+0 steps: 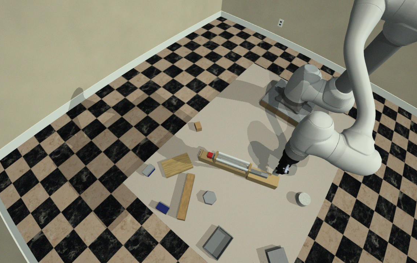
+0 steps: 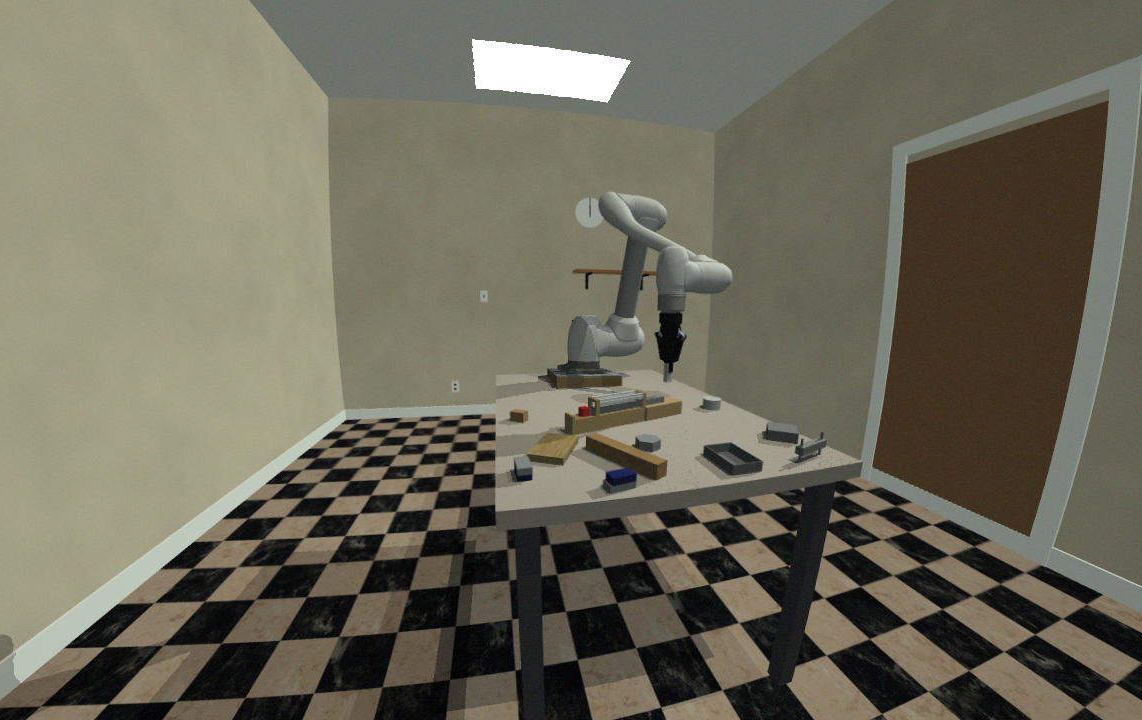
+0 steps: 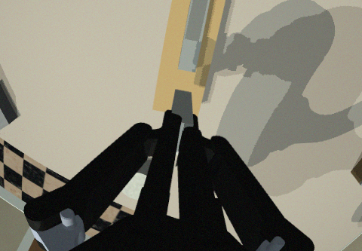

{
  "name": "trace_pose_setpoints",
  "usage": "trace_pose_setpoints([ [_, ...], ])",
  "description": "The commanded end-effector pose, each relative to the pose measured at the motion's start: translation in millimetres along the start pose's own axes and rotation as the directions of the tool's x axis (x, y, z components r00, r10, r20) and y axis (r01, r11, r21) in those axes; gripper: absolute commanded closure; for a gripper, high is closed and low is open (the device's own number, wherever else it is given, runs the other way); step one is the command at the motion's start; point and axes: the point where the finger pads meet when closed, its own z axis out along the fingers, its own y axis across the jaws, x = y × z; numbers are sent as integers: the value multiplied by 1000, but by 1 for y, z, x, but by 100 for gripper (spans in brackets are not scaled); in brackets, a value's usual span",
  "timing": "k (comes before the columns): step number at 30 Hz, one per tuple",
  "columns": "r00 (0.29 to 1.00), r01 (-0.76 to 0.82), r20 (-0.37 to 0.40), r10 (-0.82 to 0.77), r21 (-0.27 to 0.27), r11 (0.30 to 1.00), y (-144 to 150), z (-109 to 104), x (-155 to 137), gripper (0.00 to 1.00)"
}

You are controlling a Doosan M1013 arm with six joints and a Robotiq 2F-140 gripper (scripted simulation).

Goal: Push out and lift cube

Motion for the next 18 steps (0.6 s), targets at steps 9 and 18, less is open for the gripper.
trace_pose_setpoints([
  [9, 1000, 0, 0, 0, 0, 1000, 0, 38, 0, 100],
  [18, 1000, 0, 0, 0, 0, 1000, 0, 45, 0, 100],
])
